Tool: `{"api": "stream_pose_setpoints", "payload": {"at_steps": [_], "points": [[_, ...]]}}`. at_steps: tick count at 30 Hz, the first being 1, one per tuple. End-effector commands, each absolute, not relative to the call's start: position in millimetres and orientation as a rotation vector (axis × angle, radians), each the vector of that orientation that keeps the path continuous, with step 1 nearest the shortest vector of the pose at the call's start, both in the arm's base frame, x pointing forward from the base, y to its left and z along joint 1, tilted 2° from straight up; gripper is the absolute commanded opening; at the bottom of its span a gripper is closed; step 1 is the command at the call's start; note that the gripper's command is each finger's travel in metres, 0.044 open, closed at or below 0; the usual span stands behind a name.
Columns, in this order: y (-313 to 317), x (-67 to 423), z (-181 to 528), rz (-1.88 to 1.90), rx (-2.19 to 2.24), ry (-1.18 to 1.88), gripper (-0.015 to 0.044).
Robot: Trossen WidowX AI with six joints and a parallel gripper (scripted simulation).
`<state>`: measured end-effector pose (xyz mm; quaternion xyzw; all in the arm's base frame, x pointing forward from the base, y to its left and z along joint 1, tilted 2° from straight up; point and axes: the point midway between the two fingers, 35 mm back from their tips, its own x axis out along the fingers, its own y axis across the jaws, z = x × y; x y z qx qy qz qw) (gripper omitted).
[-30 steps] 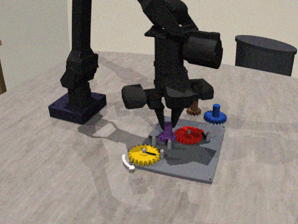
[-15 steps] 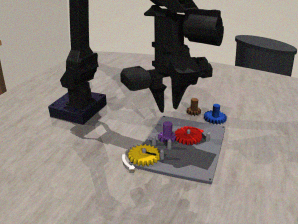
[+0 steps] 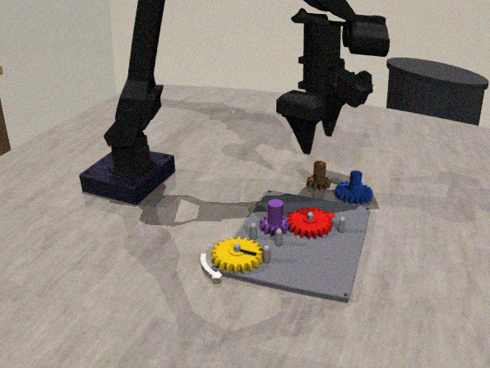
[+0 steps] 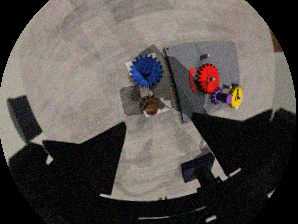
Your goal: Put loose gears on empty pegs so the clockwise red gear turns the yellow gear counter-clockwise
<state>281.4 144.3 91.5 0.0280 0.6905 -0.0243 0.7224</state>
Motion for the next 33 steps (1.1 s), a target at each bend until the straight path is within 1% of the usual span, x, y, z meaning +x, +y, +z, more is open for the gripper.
{"api": "stream_pose_setpoints", "payload": {"at_steps": [1,9,33], "points": [[153,283,93,-0.031,0.037,1.521,0.044],[152,285,71,-0.031,0.037,1.521,0.044],[152,287,43,-0.031,0.037,1.521,0.044]]}}
